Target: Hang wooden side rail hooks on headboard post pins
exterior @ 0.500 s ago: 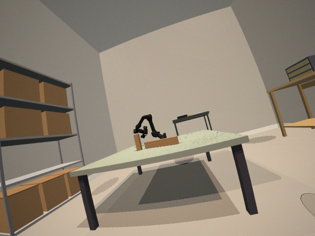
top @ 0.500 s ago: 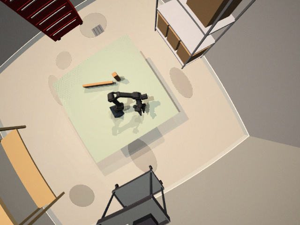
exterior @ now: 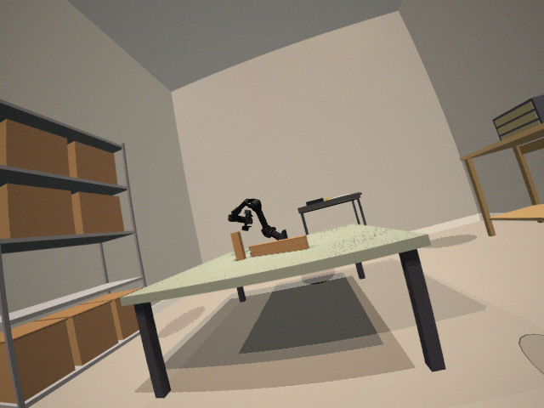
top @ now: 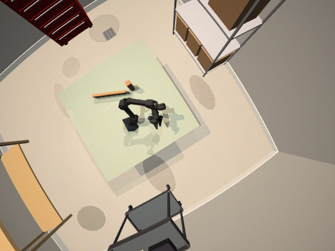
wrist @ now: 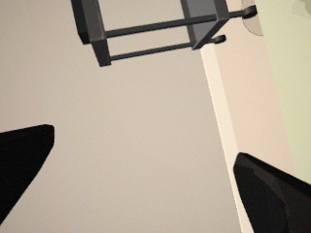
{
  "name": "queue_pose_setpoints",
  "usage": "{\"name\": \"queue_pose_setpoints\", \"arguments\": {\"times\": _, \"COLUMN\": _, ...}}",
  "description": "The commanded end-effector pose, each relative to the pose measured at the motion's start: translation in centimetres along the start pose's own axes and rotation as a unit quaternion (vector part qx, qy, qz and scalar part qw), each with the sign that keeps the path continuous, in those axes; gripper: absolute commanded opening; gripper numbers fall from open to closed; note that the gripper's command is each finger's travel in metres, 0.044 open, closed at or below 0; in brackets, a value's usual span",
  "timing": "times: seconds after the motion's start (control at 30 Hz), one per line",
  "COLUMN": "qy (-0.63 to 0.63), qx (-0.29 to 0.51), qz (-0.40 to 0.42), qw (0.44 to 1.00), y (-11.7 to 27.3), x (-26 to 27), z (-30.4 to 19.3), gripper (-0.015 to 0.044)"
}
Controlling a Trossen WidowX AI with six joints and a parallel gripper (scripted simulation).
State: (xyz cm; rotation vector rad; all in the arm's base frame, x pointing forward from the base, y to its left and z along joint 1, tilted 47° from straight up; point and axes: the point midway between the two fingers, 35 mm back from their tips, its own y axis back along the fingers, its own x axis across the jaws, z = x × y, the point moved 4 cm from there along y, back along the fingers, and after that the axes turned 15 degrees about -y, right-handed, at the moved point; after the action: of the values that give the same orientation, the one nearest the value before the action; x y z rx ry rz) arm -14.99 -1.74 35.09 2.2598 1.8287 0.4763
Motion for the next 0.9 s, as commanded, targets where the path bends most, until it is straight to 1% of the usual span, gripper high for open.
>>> {"name": "queue_pose_setpoints", "arguments": {"times": 0.0, "qy": 0.001, "qx": 0.000, "qz": -0.002, "qw": 1.000, "y": 0.0, "x": -0.1, "z": 0.0, "gripper": 0.0440}}
{"name": "queue_pose_setpoints", "arguments": {"times": 0.43, "qy": 0.055, "qx": -0.002, "qz": -0.142, "qw": 0.988, "y": 1.2, "x": -6.9, "z": 1.7, "gripper": 0.0440}}
{"name": "queue_pose_setpoints", "arguments": {"times": 0.87, "qy": 0.121, "qx": 0.000, "qz": -0.283, "qw": 0.952, "y": 5.4, "x": -13.0, "z": 5.1, "gripper": 0.0440}}
